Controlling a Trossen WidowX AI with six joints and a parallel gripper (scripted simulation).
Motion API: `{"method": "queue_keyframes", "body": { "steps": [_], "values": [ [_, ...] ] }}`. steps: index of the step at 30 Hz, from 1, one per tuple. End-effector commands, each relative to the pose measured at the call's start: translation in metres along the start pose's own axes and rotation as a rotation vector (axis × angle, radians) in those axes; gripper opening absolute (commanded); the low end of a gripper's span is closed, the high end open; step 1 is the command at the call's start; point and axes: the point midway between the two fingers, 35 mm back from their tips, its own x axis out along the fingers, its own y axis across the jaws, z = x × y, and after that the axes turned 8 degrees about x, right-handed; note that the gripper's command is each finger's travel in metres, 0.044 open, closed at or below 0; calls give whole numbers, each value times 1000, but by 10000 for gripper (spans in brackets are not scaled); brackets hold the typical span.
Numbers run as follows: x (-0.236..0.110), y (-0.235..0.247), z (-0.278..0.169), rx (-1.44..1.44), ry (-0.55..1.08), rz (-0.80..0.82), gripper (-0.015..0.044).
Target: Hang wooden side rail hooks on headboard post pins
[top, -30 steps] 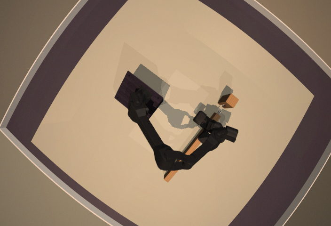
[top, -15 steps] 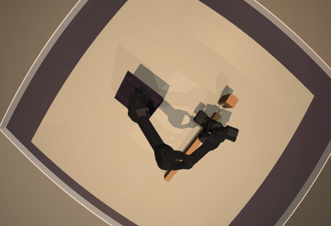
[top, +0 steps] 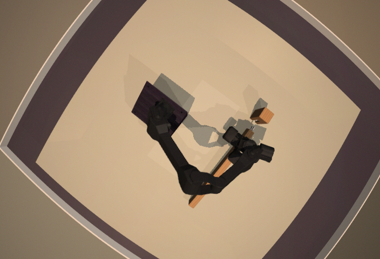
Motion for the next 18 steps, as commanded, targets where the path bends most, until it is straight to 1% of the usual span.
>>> {"method": "queue_keyframes", "body": {
  "steps": [1,18],
  "values": [
    [-5,2,-5,-3,9,13,0],
    [-4,0,-7,-3,9,13,0]
  ]
}}
